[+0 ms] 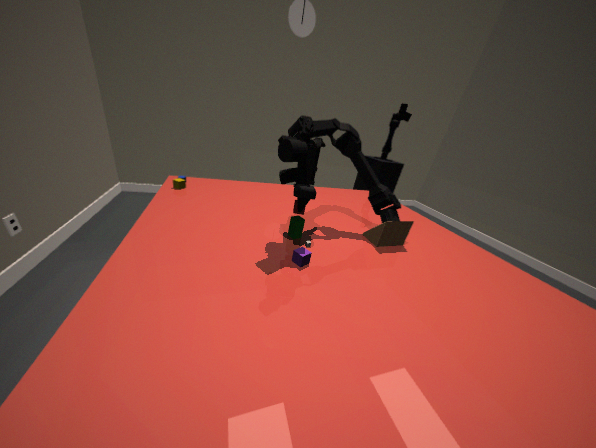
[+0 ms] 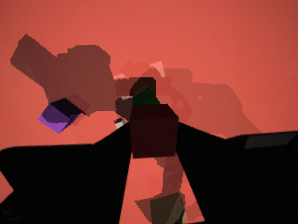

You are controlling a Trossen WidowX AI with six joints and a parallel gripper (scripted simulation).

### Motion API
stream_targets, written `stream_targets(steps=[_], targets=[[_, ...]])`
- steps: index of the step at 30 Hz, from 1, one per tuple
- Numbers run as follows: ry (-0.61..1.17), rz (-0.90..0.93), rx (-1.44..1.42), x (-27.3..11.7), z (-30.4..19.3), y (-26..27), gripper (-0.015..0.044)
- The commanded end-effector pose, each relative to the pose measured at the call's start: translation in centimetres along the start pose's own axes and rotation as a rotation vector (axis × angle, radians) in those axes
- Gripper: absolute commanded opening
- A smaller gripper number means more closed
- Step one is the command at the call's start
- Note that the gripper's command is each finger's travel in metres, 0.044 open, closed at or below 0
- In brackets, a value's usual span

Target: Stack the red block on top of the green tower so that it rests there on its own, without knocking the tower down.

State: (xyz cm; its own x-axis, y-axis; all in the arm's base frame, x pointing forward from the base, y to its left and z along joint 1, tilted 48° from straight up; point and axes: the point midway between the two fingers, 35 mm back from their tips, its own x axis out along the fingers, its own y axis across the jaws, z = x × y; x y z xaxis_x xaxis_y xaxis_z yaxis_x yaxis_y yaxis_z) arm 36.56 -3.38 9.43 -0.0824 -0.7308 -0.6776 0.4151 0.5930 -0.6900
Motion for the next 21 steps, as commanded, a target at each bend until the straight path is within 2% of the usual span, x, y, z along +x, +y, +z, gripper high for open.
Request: stream_targets(steps=[1,5,21], targets=[[-0.001,-0.003,0.001,1.3,0.0,-0.2,0.0000],[-0.001,-0.003,0.001,2.3,0.0,-0.3,0.0000],[-0.001,-0.003,0.001,2.3,0.0,-0.3,0.0000]])
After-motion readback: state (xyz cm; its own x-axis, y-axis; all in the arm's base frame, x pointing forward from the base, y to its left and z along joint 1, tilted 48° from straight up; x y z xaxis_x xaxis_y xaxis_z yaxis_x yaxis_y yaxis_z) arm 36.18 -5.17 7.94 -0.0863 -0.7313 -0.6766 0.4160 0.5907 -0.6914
